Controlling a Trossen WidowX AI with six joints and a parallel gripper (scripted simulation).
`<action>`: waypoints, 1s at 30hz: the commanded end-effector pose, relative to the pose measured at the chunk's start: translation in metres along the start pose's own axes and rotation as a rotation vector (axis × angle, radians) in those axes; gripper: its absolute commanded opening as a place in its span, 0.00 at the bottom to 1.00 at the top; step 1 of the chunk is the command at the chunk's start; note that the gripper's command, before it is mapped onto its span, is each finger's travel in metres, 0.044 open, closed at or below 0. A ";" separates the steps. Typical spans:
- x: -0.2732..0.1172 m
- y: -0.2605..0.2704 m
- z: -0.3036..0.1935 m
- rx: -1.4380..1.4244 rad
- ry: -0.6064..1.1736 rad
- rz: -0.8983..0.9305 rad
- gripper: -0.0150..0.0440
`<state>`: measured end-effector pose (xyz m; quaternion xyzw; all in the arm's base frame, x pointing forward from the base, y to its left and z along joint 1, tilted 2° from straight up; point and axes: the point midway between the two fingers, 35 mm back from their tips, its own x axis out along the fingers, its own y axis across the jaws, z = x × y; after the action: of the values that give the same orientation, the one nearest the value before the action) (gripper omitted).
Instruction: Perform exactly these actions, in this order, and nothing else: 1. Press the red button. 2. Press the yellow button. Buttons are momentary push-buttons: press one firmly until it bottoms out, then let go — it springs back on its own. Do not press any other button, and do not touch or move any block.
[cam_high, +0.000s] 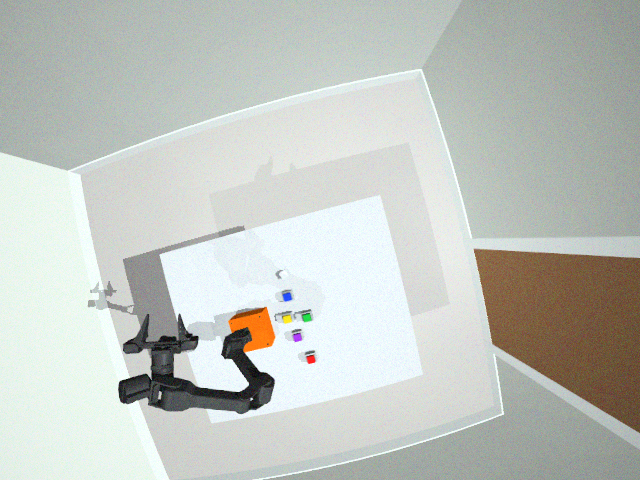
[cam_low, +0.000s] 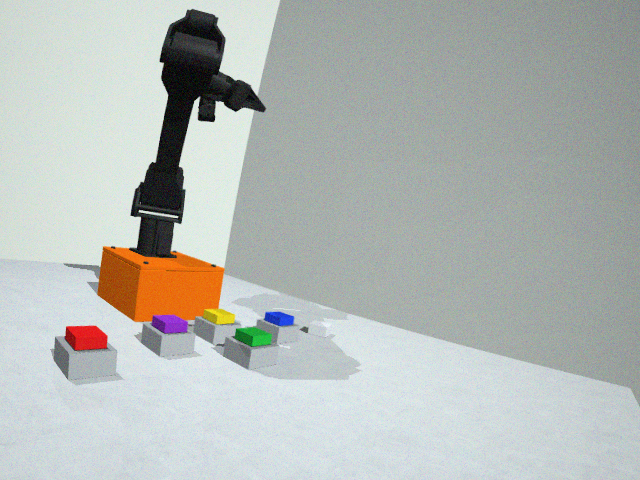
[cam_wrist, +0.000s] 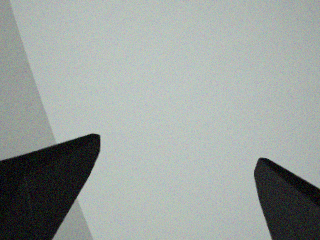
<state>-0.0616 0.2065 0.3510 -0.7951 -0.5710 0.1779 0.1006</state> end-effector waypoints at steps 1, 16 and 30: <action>0.001 0.001 0.000 0.003 0.000 0.006 0.93; 0.087 0.101 -0.004 0.344 0.042 0.569 0.93; 0.101 0.261 -0.009 0.840 0.211 1.125 0.93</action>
<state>0.1745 0.2297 0.2581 -0.8909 -0.0061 0.3243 0.3180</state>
